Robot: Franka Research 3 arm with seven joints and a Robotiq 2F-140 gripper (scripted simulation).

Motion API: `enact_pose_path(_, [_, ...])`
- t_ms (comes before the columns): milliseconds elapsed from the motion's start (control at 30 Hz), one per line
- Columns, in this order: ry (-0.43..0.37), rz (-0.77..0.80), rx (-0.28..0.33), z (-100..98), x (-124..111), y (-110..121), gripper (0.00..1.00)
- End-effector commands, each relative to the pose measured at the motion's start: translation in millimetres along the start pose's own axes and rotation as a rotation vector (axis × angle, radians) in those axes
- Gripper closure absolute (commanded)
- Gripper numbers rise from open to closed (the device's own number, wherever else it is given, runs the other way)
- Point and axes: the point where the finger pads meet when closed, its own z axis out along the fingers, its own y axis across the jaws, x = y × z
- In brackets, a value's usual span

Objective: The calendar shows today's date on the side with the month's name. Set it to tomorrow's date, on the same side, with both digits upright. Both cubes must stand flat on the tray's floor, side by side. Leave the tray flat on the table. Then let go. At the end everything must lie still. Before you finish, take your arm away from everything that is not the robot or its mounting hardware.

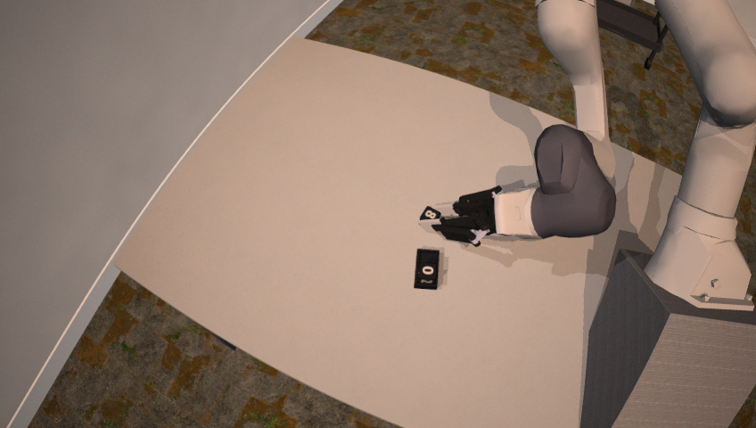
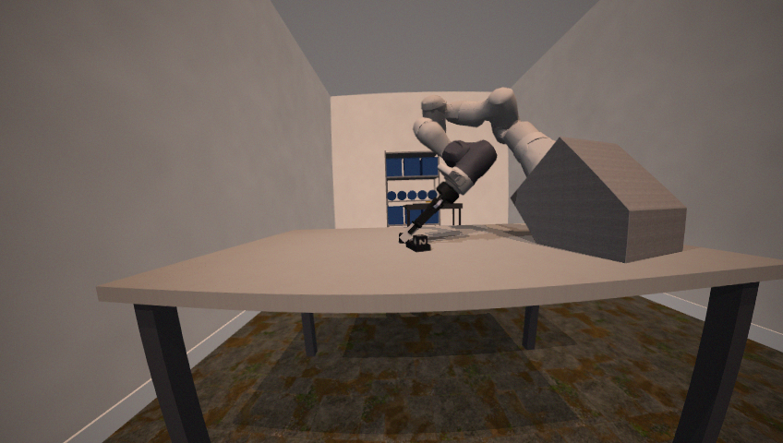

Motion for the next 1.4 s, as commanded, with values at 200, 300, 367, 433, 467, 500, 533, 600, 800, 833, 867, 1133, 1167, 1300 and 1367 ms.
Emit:
enact_pose_path(200, [0.003, 0.004, -0.002, 0.9, 1, 1, 0.83])
enact_pose_path(300, [0.003, 0.004, -0.002, -0.2, 2, 1, 0.83])
enact_pose_path(367, [0.003, 0.004, -0.002, -2.2, 4, 1, 0.83])
enact_pose_path(433, [0.003, 0.004, -0.002, -5.6, 7, 1, 0.83])
enact_pose_path(467, [0.003, 0.004, -0.002, -7.8, 9, 1, 0.83])
enact_pose_path(500, [0.003, 0.004, -0.002, -7.8, 9, 1, 0.83])
enact_pose_path(533, [0.003, 0.004, -0.002, -7.8, 9, 1, 0.83])
enact_pose_path(600, [0.003, 0.004, -0.002, -12.9, 14, 1, 0.83])
enact_pose_path(800, [0.003, 0.004, -0.002, -31.0, 32, 1, 0.83])
enact_pose_path(833, [0.003, 0.004, -0.002, -33.9, 35, 1, 0.83])
enact_pose_path(867, [0.003, 0.004, -0.002, -36.6, 38, 1, 0.83])
enact_pose_path(1133, [0.003, 0.004, -0.002, -47.1, 48, 1, 0.83])
enact_pose_path(1167, [0.003, 0.004, -0.002, -47.9, 49, 1, 0.83])
enact_pose_path(1300, [0.003, 0.004, -0.002, -48.8, 50, 1, 0.83])
enact_pose_path(1367, [0.003, 0.004, -0.002, -48.8, 50, 1, 0.83])
